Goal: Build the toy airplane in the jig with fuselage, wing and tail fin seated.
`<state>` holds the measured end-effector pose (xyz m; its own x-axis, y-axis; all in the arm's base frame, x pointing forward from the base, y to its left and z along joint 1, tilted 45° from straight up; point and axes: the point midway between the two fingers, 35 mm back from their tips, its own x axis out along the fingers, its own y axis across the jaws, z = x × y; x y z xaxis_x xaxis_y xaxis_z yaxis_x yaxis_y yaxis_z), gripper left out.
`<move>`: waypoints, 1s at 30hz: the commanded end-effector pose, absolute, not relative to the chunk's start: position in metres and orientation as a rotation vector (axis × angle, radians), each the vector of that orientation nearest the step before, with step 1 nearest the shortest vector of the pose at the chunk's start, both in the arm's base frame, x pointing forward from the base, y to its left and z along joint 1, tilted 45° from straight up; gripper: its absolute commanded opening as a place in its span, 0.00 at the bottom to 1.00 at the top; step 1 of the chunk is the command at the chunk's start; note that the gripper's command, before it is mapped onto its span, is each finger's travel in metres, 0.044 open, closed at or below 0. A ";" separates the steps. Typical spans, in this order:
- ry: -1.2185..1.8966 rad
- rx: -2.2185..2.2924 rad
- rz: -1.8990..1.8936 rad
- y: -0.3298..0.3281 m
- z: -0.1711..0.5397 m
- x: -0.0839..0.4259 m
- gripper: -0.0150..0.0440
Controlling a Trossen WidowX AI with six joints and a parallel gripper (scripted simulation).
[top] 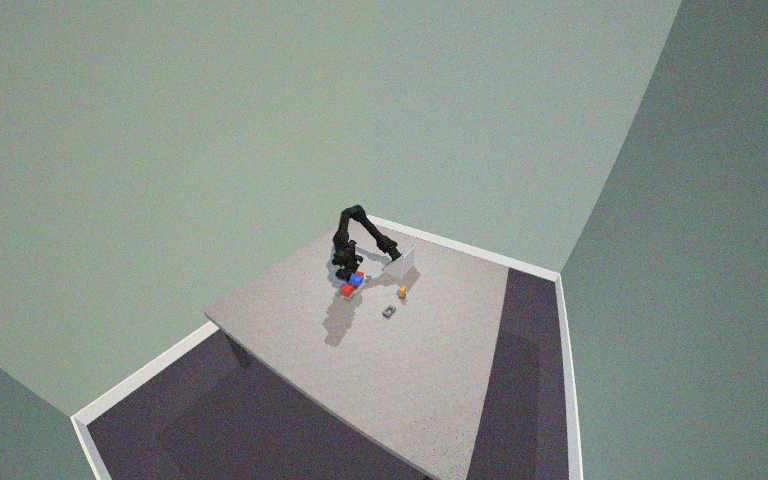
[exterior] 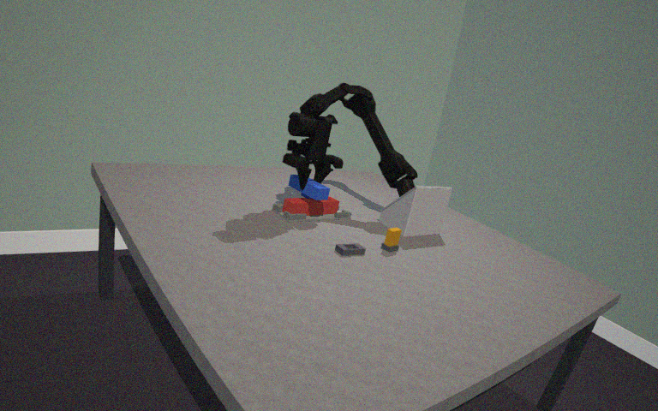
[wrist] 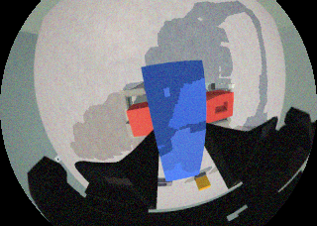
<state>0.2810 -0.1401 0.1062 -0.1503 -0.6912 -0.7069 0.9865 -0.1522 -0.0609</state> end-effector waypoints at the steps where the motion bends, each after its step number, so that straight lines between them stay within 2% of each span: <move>1: 0.630 0.628 -1.649 -0.146 0.101 0.278 0.58; 11: 0.629 0.628 -1.649 -0.151 0.097 0.277 0.58; 16: 0.630 0.633 -1.650 -0.149 0.097 0.278 0.53; 21: 0.630 0.633 -1.650 -0.149 0.097 0.278 0.31; 30: 0.630 0.633 -1.650 -0.149 0.097 0.278 0.71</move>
